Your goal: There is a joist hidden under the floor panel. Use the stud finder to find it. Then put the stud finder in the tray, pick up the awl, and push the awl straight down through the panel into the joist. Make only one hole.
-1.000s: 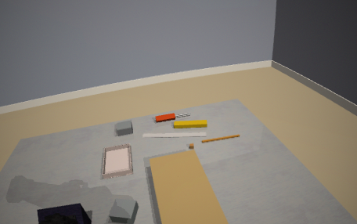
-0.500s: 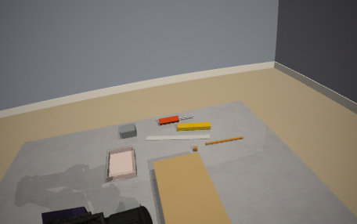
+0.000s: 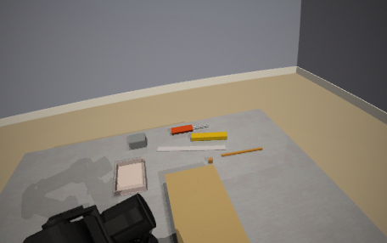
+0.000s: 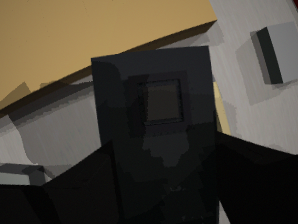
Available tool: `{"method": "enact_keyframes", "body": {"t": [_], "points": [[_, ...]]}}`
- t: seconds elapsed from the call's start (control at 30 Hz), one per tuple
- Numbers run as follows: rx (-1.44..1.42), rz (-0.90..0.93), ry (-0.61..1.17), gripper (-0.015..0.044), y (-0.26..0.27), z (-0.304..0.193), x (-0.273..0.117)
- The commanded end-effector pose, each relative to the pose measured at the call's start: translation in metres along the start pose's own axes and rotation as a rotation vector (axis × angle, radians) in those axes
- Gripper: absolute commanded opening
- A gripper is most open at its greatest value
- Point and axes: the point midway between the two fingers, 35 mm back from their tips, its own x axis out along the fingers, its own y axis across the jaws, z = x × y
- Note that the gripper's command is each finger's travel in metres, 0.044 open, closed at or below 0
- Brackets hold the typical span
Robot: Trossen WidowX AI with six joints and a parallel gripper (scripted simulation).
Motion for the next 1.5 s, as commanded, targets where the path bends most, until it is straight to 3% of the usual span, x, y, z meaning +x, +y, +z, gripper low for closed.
{"method": "enact_keyframes", "body": {"t": [0.0, 1.1, 1.47], "points": [[-0.009, 0.001, -0.006, 0.0, 0.0, 0.011, -0.004], [-0.233, 0.062, -0.018, 0.0, -0.004, 0.167, 0.026], [-0.238, 0.063, -0.019, 0.0, -0.004, 0.169, 0.033]]}}
